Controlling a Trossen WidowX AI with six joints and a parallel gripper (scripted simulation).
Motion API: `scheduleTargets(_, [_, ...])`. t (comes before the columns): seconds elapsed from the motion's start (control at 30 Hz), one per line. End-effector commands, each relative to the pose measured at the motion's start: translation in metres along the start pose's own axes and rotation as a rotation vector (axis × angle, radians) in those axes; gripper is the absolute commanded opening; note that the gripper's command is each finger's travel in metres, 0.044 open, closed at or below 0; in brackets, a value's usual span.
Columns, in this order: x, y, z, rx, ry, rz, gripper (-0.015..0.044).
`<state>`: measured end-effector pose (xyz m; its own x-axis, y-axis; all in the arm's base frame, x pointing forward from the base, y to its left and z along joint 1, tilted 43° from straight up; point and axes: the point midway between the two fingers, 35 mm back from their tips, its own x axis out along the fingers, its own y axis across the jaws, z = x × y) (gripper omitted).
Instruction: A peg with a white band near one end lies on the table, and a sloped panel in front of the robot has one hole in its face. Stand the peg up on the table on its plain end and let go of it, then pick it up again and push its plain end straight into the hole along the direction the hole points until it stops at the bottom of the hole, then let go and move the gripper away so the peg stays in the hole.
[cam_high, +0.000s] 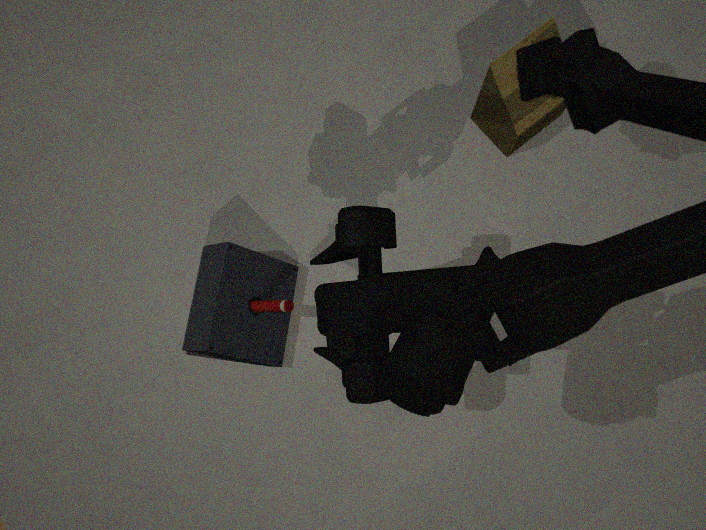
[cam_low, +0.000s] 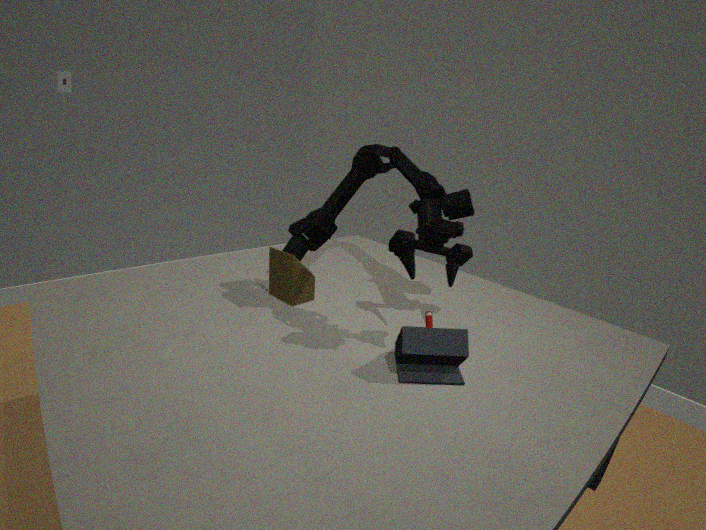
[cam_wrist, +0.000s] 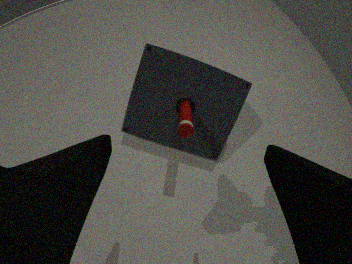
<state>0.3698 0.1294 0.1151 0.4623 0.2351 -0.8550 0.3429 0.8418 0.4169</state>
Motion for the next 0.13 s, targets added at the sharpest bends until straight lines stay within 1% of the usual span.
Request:
scheduleTargets(0.0, [-0.0002,0.0004,-0.0006,-0.003,0.005,0.003,0.0440])
scheduleTargets(0.1, [-0.0002,0.0004,-0.0006,-0.003,0.005,0.003,0.0440])
